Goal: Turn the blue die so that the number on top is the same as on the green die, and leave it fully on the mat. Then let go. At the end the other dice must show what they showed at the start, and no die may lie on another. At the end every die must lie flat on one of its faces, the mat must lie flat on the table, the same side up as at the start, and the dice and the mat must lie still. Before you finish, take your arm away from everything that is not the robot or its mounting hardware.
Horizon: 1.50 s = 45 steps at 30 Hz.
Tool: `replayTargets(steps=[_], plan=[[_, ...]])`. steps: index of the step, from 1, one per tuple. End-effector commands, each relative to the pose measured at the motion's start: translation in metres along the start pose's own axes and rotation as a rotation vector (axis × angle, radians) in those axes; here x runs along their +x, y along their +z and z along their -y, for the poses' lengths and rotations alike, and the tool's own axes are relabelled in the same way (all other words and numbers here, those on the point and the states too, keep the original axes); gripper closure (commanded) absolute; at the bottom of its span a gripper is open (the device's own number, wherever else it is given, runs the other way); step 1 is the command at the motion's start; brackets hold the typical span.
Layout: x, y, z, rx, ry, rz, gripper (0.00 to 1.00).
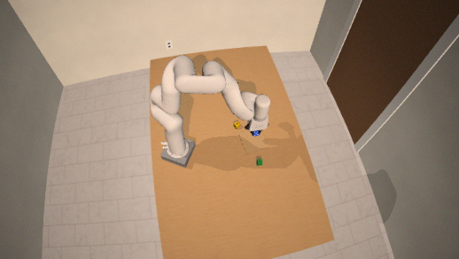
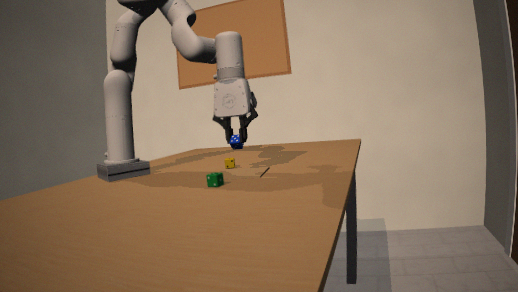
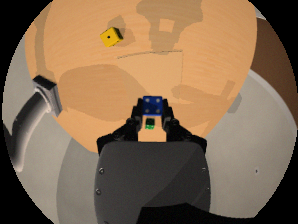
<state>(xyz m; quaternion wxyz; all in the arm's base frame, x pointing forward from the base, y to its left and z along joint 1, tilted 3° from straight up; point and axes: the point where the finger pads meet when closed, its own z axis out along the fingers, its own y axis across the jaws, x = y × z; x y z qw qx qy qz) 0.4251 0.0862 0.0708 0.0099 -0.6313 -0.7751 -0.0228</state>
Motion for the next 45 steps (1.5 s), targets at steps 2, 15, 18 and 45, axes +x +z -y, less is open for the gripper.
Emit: replayTargets(steps=[2,15,18,45], plan=[[-0.002,-0.001,0.0,0.005,0.002,-0.029,0.73],[-0.005,0.0,-0.001,-0.001,0.0,-0.255,0.73],[-0.005,-0.001,-0.001,-0.003,0.0,-0.264,0.73],[-0.012,0.005,0.0,0.006,0.0,-0.73,0.73]])
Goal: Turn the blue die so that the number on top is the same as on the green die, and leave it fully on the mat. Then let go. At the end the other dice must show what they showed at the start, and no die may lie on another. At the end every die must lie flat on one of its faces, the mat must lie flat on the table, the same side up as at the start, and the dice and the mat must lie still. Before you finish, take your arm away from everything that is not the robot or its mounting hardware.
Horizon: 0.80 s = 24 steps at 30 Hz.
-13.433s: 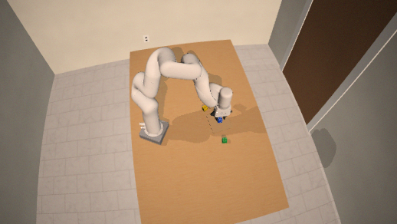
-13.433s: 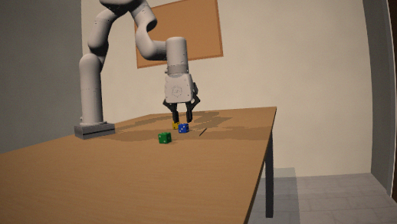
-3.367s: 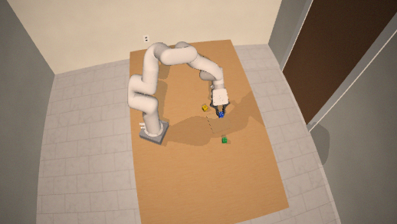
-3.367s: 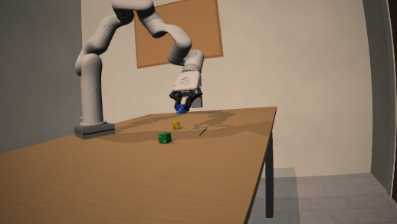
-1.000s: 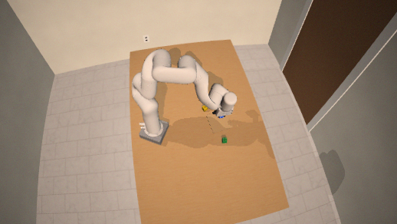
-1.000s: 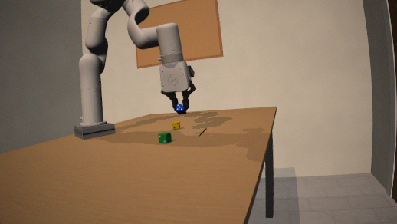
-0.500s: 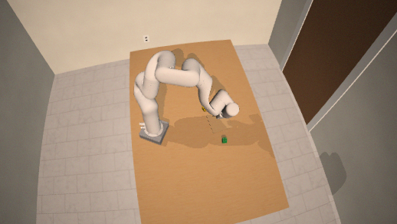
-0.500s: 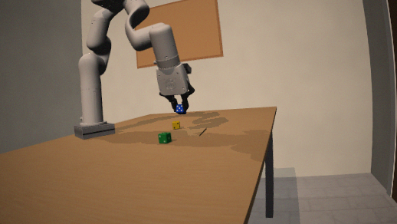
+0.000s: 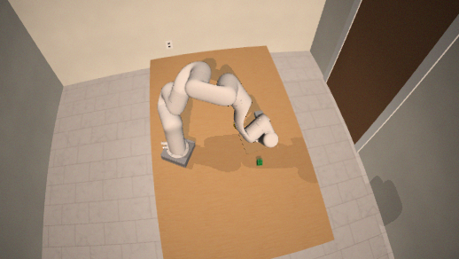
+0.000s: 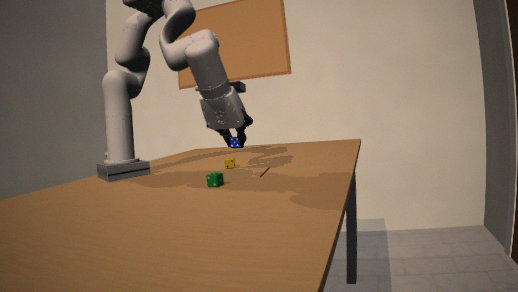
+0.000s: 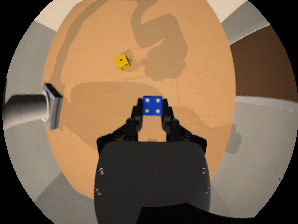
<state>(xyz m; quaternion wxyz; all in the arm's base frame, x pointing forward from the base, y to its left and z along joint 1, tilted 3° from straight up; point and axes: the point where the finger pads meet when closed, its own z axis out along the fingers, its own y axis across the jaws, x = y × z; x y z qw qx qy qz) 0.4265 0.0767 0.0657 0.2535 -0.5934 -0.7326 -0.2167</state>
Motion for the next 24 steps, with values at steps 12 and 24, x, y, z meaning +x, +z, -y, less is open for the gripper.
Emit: replayTargets(steps=[12,24], plan=[[-0.0025,-0.0026,-0.0021,-0.007,-0.006,-0.152,0.73],[-0.0027,-0.0022,-0.0021,-0.007,-0.006,-0.152,0.73]])
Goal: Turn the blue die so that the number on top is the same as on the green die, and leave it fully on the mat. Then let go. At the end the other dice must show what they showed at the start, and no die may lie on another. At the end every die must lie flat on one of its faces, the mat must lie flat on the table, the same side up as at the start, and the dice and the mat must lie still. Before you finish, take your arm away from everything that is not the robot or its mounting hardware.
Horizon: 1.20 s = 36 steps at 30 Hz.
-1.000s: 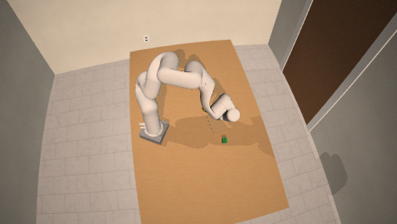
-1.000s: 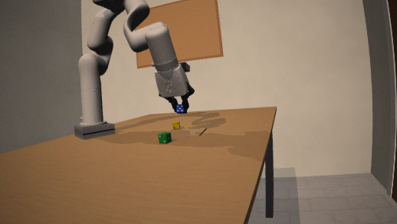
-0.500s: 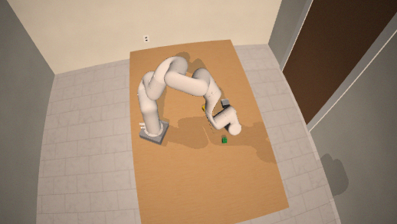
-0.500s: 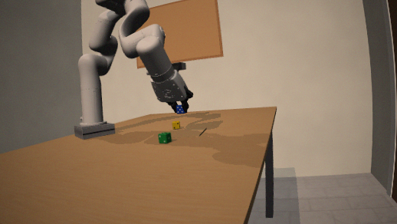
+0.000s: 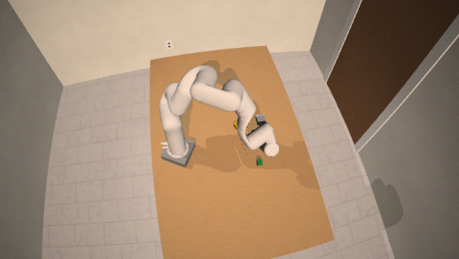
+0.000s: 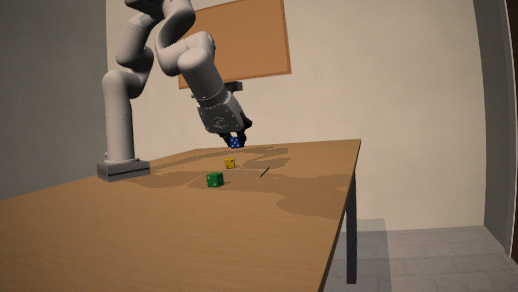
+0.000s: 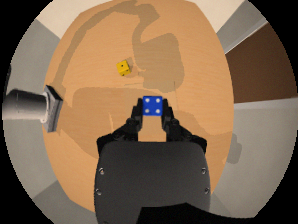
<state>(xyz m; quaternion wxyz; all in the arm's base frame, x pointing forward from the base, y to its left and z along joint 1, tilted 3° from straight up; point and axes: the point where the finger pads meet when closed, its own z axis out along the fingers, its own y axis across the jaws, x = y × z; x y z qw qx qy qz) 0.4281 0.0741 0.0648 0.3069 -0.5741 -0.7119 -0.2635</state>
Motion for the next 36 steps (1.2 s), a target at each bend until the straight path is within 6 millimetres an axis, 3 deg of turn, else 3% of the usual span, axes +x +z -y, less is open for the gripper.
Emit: replayTargets(steps=[1,36], plan=[[0.0,-0.001,-0.001,-0.003,-0.002,0.001,0.73],[-0.029,0.028,-0.001,-0.003,-0.002,0.001,0.73]])
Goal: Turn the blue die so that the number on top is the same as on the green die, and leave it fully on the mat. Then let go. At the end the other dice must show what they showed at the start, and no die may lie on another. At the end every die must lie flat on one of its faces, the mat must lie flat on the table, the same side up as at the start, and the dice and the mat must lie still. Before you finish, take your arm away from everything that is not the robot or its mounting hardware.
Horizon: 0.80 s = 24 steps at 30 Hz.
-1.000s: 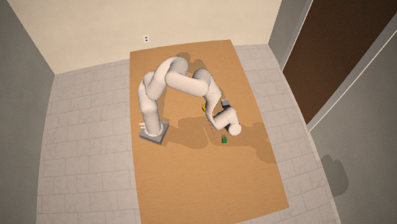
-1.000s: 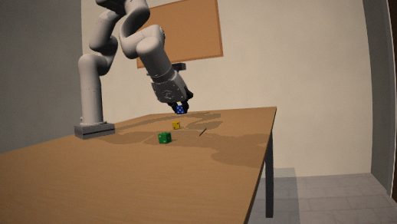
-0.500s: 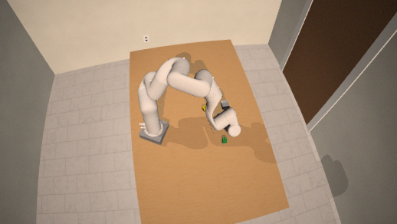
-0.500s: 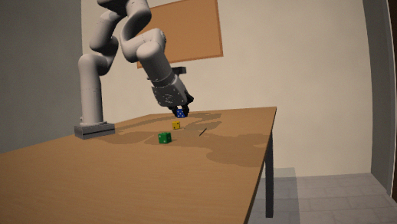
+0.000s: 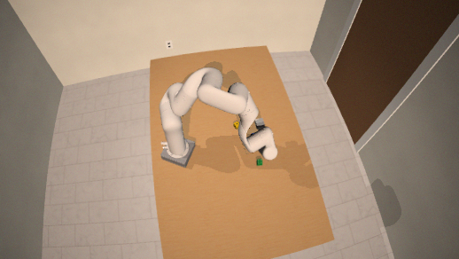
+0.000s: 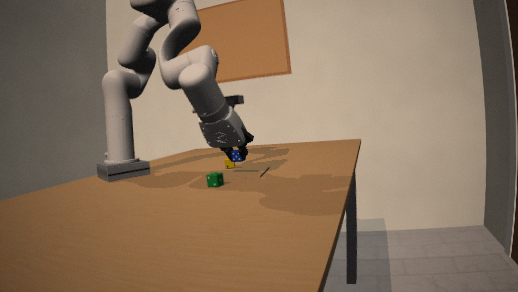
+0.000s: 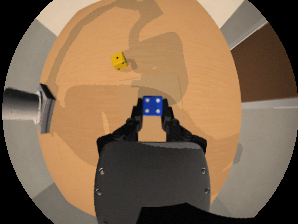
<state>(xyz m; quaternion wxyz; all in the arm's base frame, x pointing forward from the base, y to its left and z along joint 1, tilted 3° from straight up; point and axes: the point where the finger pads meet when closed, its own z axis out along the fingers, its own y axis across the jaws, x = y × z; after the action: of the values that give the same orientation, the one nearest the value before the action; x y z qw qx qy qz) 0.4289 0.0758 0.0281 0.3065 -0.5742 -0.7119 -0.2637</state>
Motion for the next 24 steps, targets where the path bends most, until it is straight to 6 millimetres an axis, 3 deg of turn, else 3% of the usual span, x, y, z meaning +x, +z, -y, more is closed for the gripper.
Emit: replayTargets(steps=[1,24], plan=[[-0.004,0.003,-0.001,-0.002,-0.002,0.001,0.73],[-0.018,0.018,-0.001,-0.002,-0.002,0.001,0.73]])
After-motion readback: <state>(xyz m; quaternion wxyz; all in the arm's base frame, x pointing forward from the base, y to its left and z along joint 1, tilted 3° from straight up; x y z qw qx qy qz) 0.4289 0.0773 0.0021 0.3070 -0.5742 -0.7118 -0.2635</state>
